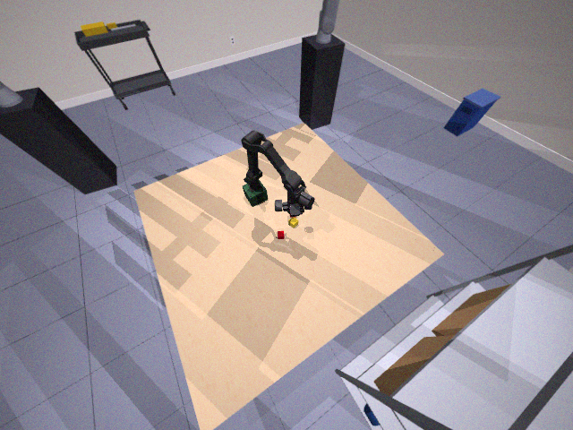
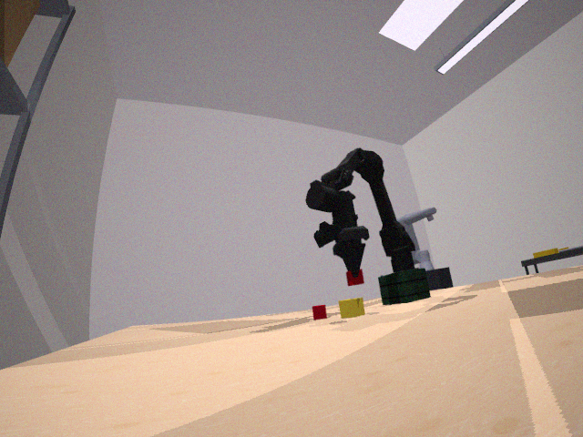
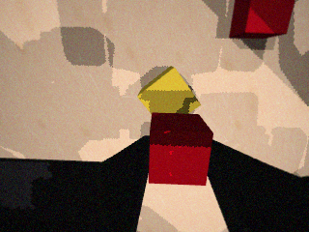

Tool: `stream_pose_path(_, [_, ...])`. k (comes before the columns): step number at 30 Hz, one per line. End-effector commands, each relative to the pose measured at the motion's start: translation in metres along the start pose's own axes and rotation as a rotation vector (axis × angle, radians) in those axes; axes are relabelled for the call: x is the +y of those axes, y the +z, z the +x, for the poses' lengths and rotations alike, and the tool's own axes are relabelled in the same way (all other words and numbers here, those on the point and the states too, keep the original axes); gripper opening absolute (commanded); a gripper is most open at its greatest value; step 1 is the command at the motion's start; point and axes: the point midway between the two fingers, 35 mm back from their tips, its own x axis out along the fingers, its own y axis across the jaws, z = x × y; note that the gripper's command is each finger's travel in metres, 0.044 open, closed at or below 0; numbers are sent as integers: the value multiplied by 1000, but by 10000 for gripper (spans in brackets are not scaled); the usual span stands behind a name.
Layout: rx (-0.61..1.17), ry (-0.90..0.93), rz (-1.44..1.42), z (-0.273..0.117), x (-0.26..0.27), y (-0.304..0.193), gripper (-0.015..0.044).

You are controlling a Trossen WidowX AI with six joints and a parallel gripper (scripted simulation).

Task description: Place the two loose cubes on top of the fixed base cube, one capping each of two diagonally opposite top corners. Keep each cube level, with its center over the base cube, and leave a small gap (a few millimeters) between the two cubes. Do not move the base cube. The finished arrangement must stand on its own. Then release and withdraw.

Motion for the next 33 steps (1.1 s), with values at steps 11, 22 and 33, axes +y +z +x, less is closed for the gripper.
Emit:
stream_pose_path(11, [2,2,66,2,6,-6,105])
stream_pose_path(22, [2,2,71,21,5,-4,105])
stream_pose_path(33, [1,2,73,28,4,-4,105])
